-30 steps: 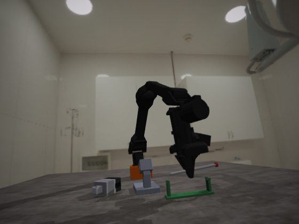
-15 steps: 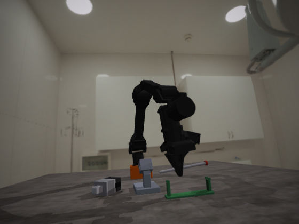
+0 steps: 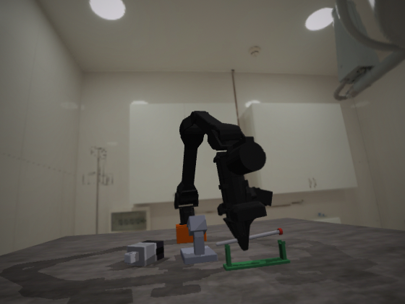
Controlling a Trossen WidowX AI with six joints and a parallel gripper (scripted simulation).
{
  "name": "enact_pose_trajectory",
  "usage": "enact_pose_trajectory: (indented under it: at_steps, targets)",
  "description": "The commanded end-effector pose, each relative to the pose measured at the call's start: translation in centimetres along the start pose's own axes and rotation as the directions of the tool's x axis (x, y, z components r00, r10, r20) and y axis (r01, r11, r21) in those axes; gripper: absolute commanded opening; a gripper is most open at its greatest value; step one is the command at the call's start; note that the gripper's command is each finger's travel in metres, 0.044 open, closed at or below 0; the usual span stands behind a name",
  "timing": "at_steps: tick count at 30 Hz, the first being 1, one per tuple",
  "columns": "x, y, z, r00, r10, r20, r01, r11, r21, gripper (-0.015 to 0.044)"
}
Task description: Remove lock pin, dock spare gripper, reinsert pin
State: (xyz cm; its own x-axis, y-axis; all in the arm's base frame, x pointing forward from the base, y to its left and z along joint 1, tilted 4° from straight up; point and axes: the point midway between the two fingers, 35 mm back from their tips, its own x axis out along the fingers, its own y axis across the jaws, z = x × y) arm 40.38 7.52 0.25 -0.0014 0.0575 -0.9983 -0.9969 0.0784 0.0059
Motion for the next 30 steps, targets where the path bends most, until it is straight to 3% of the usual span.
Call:
enact_pose_trajectory:
  at_steps: [1, 30]
  targets:
    - [0.7, 0.0, -0.1, 1.000, 0.000, 0.000, 0.000, 1.000, -0.003, 0.0000]
    - [2.0, 0.2, -0.2, 1.000, -0.004, 0.001, 0.004, 1.000, -0.006, 0.0000]
